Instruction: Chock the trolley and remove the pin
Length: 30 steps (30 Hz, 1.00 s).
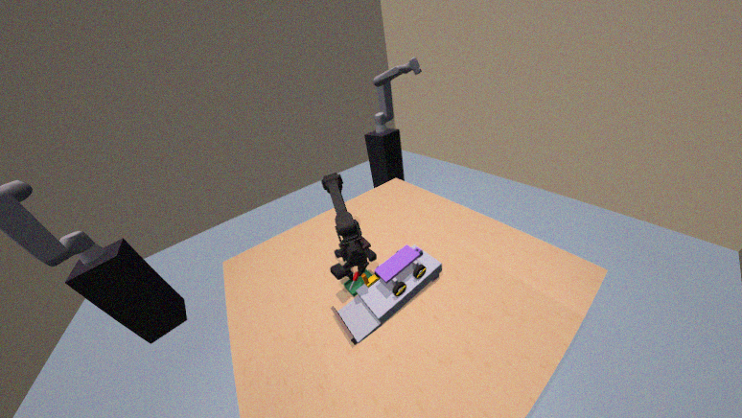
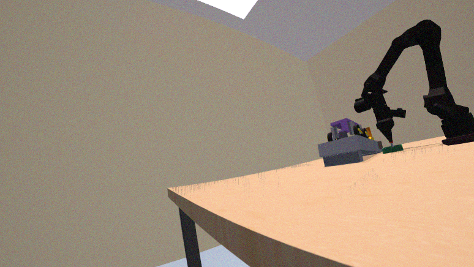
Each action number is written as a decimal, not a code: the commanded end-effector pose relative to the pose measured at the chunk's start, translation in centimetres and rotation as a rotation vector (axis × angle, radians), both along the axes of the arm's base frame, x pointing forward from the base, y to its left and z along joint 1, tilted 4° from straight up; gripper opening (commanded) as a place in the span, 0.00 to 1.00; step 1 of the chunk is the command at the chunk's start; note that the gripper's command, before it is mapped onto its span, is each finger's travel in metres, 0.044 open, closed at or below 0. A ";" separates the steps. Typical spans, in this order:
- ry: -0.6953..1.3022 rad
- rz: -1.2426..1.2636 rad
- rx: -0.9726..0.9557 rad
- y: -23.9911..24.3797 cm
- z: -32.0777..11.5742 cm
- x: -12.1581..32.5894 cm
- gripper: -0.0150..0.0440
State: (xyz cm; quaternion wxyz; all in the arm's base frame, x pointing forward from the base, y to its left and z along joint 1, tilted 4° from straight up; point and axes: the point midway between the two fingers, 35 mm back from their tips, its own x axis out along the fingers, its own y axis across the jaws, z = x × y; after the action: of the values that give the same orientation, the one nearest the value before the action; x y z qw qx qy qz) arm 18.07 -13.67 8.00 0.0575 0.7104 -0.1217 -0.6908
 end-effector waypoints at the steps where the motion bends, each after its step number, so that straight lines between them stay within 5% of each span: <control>1: -0.001 -0.004 -0.005 0.2 -0.2 0.0 0.58; 30: -0.001 -0.004 -0.003 1.8 -1.6 0.2 0.58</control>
State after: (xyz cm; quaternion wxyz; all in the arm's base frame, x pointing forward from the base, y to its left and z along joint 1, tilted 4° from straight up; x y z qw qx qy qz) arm 18.26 -12.02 6.62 0.0570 0.7105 -0.1211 -0.6909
